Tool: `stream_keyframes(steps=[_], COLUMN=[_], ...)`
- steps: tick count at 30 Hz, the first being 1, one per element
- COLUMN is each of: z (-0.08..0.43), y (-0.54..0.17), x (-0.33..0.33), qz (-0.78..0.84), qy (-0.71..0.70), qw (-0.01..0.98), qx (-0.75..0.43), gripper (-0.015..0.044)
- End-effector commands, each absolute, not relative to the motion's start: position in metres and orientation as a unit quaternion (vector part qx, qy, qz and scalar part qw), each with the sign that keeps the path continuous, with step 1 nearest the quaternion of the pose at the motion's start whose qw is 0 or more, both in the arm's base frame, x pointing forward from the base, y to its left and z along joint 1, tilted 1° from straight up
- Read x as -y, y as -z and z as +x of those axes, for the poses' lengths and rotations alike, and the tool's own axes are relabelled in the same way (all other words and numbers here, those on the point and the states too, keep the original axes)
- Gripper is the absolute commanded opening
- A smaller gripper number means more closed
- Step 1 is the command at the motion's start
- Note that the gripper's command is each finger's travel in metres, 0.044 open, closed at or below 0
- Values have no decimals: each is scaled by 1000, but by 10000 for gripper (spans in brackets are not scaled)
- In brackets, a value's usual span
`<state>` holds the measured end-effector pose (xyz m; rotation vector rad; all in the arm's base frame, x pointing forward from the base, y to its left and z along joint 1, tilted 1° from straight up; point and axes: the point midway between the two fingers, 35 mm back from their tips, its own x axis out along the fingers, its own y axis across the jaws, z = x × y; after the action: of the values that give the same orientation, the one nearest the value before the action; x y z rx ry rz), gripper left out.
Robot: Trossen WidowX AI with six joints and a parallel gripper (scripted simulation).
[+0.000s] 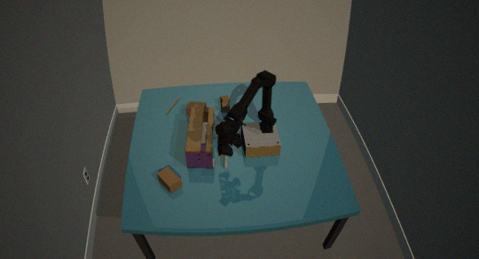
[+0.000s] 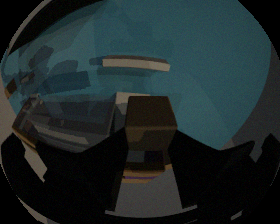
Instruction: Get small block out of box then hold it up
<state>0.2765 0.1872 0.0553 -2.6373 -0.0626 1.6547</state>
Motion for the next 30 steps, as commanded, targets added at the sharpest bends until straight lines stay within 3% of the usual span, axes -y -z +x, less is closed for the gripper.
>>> stream_keyframes(steps=[1, 30], z=[269, 221], y=[-65, -127], x=[-179, -131], qz=[-844, -840], qy=[-534, -475], qw=[-4, -127], qx=[47, 231], gripper=[0, 0])
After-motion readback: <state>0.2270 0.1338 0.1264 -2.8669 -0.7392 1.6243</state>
